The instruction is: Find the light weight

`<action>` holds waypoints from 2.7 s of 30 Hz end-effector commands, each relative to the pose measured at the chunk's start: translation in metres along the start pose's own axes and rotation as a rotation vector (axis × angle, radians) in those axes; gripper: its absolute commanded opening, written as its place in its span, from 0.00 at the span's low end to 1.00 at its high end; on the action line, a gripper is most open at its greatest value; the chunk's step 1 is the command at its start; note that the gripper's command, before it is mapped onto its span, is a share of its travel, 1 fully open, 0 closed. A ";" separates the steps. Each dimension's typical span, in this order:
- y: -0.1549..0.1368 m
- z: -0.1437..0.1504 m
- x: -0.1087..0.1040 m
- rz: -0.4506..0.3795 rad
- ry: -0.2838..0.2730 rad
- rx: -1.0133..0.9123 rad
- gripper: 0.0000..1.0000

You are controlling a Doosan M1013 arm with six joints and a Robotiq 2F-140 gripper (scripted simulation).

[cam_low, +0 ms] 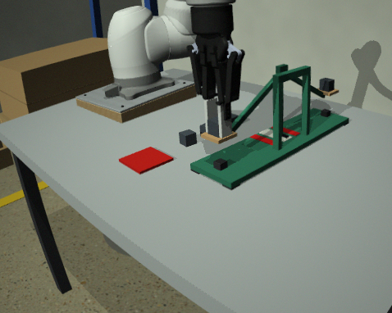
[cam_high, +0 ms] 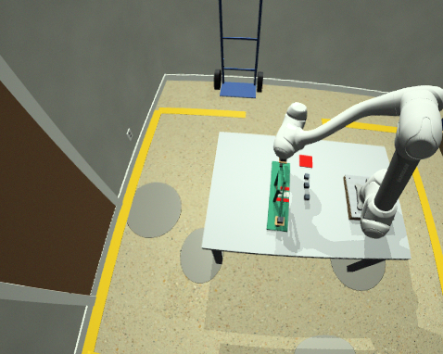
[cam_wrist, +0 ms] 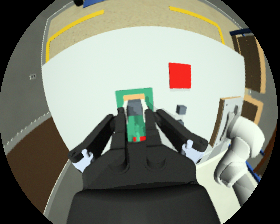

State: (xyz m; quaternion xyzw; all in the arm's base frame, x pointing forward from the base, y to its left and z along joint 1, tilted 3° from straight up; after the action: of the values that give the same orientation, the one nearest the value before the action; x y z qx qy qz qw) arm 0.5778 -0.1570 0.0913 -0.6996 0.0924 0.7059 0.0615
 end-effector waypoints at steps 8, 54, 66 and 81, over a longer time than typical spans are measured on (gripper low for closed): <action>0.000 0.000 0.000 0.000 0.000 0.000 0.24; 0.000 0.000 0.000 0.000 0.000 0.000 0.35; 0.000 0.000 -0.028 0.000 0.000 0.000 0.35; 0.000 0.000 -0.087 0.000 0.000 0.000 0.35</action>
State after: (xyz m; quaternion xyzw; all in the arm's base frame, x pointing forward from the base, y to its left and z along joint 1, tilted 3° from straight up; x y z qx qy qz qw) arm 0.5789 -0.1534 0.1742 -0.6996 0.0924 0.7058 0.0615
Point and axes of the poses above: the point where the finger pads meet when closed, its own x axis out along the fingers, its own z axis across the jaws, y = z × x, the point moved 1 cm from there along -x, back along the fingers, and after that the axes turned 14 degrees about x, right-handed, at the moved point
